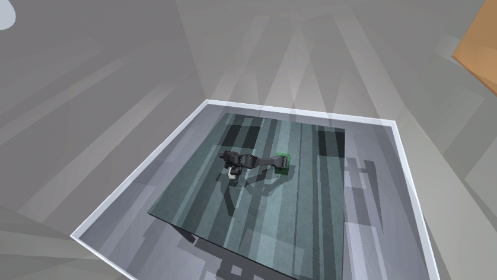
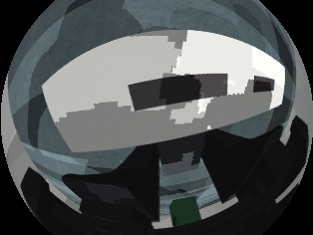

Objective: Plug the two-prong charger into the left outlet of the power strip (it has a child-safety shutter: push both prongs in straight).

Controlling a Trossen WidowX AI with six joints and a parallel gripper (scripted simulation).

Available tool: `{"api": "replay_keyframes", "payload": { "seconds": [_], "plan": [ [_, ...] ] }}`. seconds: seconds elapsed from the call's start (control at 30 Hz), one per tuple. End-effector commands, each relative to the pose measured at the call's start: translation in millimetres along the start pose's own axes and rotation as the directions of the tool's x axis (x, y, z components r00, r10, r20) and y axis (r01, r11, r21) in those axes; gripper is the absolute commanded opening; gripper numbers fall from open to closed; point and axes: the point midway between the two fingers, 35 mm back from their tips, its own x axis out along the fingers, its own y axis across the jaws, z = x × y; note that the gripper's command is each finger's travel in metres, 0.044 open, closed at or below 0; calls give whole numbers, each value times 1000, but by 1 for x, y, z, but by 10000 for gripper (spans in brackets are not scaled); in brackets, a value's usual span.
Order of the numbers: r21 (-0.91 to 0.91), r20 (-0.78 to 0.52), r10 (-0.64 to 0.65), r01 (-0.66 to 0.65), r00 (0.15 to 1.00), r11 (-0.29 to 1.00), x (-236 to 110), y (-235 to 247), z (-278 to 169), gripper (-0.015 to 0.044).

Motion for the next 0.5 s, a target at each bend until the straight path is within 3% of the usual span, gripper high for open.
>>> {"api": "replay_keyframes", "payload": {
  "seconds": [0.0, 0.13, 0.47],
  "plan": [
    [-2, 2, 0, 0, 1000, 1000, 0, 0, 1, 0],
    [-2, 2, 0, 0, 1000, 1000, 0, 0, 1, 0],
    [-2, 2, 0, 0, 1000, 1000, 0, 0, 1, 263]
  ]
}}
